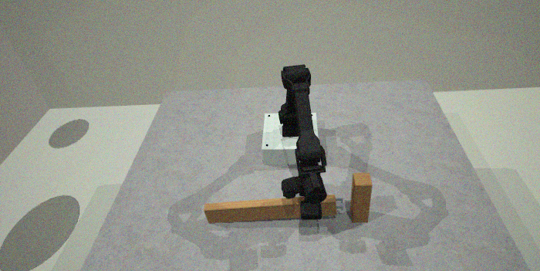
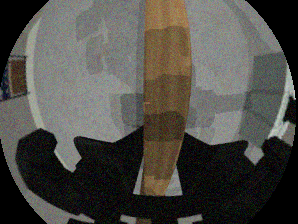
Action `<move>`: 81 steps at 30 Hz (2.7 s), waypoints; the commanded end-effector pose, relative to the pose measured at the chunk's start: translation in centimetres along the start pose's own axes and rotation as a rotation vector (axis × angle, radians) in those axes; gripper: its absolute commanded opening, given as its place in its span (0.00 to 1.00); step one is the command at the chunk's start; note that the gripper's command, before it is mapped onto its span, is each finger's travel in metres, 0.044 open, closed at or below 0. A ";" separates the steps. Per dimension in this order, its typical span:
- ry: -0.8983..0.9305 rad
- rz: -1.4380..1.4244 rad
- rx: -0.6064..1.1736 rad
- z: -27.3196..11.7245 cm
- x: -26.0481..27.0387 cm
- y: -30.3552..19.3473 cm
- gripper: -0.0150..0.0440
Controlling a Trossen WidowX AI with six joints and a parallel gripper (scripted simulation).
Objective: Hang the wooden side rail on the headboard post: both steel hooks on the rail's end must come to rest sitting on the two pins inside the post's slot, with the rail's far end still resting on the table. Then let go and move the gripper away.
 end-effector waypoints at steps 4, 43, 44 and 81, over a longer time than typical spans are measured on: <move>0.005 0.004 0.002 -0.1 0.1 -0.1 0.25; 0.005 0.004 0.002 -0.1 0.2 -0.6 0.25; 0.005 0.004 0.002 0.0 0.2 -0.6 0.25; 0.005 0.004 0.003 -0.2 0.5 -0.9 0.25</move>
Point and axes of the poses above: the point midway between the two fingers, 35 mm back from their tips, its own z axis out along the fingers, its own x axis across the jaws, y = z × x, the point moved 6 cm from there along -z, back along the fingers, and after that the axes turned 13 degrees about -z, right-handed, at the moved point
